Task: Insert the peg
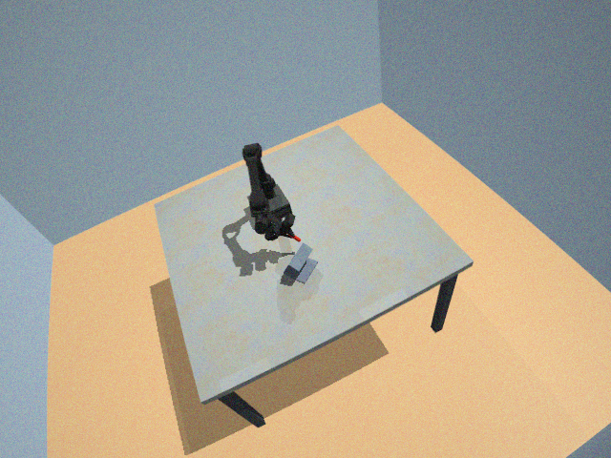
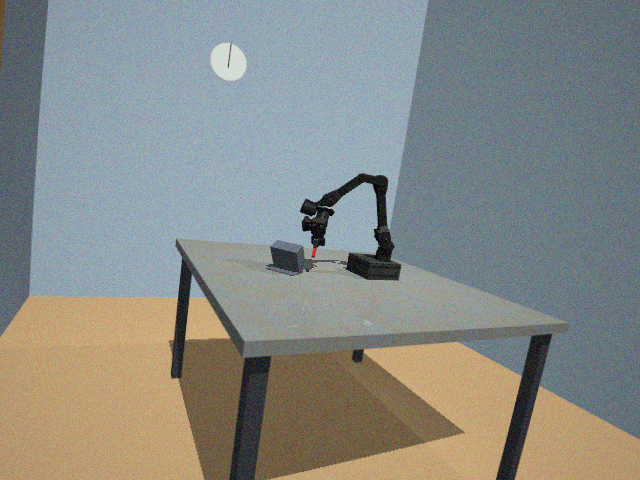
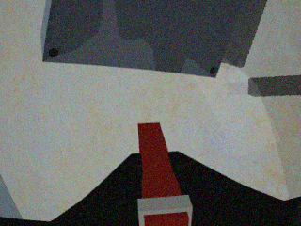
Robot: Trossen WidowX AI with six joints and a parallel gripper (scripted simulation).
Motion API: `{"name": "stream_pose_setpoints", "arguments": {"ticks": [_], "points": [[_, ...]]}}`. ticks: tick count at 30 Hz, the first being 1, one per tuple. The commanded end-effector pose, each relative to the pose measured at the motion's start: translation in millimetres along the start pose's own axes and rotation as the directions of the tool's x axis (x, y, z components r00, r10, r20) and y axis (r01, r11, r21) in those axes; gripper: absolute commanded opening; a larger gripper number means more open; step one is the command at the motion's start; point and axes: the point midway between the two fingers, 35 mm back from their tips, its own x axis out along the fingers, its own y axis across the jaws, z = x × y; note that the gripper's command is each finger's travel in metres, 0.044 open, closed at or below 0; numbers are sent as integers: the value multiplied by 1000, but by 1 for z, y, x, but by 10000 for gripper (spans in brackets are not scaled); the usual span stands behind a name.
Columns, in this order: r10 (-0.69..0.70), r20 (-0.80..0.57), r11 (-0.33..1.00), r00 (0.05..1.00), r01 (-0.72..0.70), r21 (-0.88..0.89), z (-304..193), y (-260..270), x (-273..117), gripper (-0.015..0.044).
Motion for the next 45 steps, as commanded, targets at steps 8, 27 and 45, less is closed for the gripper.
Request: {"name": "stream_pose_setpoints", "arguments": {"ticks": [8,27,45], "points": [[47,23,998,999,-48,46,6,-10,-6,0],[129,86,985,988,-137,102,19,-25,-21,0],[201,151,965,968,-222,142,30,-40,-37,0]]}}
